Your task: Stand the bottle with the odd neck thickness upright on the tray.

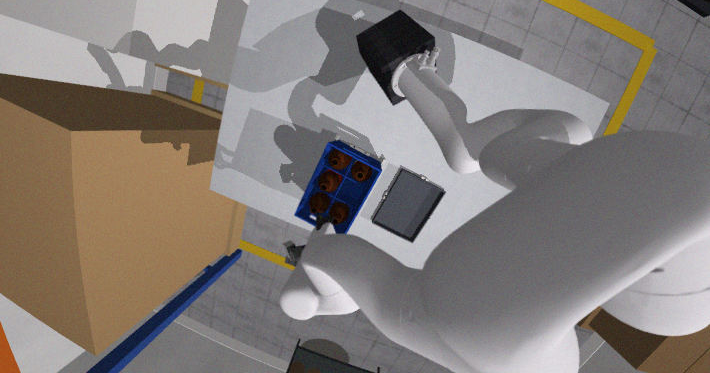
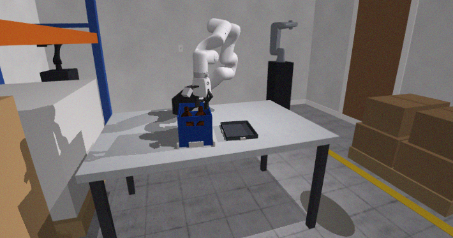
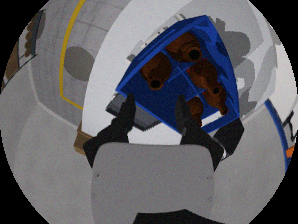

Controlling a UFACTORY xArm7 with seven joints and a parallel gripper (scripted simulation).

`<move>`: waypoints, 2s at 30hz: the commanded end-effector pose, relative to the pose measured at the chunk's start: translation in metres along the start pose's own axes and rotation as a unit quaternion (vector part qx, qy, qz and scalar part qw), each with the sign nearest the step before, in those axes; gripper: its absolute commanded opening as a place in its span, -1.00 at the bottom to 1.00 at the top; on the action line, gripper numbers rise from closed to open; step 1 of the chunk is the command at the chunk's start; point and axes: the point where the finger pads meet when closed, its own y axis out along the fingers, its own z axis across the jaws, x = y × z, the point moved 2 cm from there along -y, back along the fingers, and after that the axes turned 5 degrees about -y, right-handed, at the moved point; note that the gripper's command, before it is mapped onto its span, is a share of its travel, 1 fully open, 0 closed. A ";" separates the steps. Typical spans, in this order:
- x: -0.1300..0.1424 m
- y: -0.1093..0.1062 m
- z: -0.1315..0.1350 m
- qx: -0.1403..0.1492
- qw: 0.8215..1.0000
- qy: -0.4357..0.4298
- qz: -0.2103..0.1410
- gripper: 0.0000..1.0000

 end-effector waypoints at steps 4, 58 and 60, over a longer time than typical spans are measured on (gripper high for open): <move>-0.001 0.007 0.000 -0.001 1.000 0.000 0.002 0.30; -0.003 0.022 0.000 -0.001 1.000 0.000 0.002 0.30; -0.003 0.022 0.000 -0.001 1.000 0.000 0.002 0.30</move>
